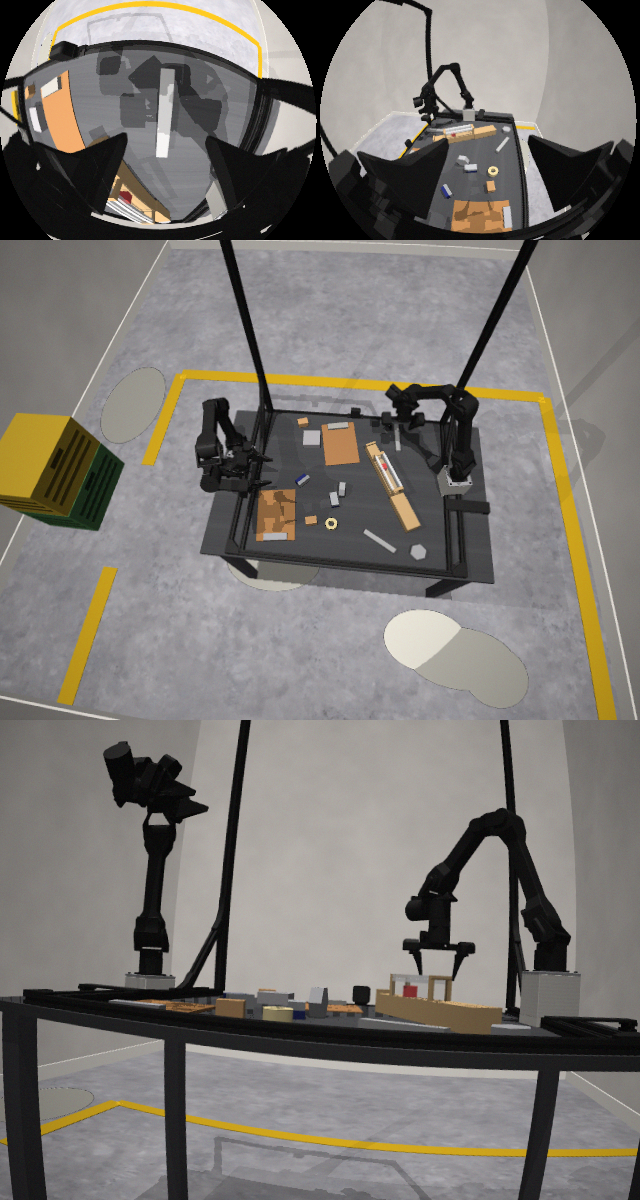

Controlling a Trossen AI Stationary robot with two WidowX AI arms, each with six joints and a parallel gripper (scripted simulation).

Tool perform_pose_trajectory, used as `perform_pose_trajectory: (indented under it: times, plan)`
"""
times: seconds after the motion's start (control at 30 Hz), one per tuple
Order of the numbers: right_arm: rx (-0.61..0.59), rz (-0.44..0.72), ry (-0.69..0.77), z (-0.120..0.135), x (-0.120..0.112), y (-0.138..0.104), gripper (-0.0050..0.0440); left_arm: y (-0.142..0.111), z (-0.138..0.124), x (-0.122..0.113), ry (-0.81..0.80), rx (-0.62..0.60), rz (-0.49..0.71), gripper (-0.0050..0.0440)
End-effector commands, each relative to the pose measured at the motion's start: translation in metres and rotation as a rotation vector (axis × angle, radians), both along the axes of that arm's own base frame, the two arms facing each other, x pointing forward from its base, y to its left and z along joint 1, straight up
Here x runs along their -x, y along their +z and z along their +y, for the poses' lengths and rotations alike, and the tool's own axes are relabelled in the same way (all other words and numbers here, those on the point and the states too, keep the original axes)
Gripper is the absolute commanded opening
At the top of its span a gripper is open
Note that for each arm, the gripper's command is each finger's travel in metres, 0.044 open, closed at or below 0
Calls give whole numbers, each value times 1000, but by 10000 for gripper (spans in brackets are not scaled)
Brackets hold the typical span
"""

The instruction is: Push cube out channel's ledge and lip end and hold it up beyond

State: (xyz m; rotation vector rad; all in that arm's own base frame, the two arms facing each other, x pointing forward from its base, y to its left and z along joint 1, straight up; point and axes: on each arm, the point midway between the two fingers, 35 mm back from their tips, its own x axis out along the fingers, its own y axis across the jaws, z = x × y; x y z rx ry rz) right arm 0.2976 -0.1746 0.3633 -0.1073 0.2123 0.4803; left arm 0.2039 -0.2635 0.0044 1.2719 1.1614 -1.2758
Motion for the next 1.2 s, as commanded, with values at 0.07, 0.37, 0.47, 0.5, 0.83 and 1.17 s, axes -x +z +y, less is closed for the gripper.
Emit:
perform_pose_trajectory:
  times: [0.07,0.37,0.47,0.5,0.83,1.17]
  plan:
    - [13,32,164,-12,-52,-48,400,-1,1,0,2,-5,1,400]
    - [26,37,301,-9,-90,-92,400,-1,1,0,2,-5,1,400]
    - [26,37,301,-9,-90,-92,400,-3,1,0,2,-5,1,376]
    - [26,37,301,-9,-90,-92,400,-8,1,0,2,-5,1,352]
    - [26,37,301,-9,-90,-92,400,-16,1,0,2,-5,1,200]
    - [26,37,301,-9,-90,-92,400,-23,0,0,2,-5,1,200]
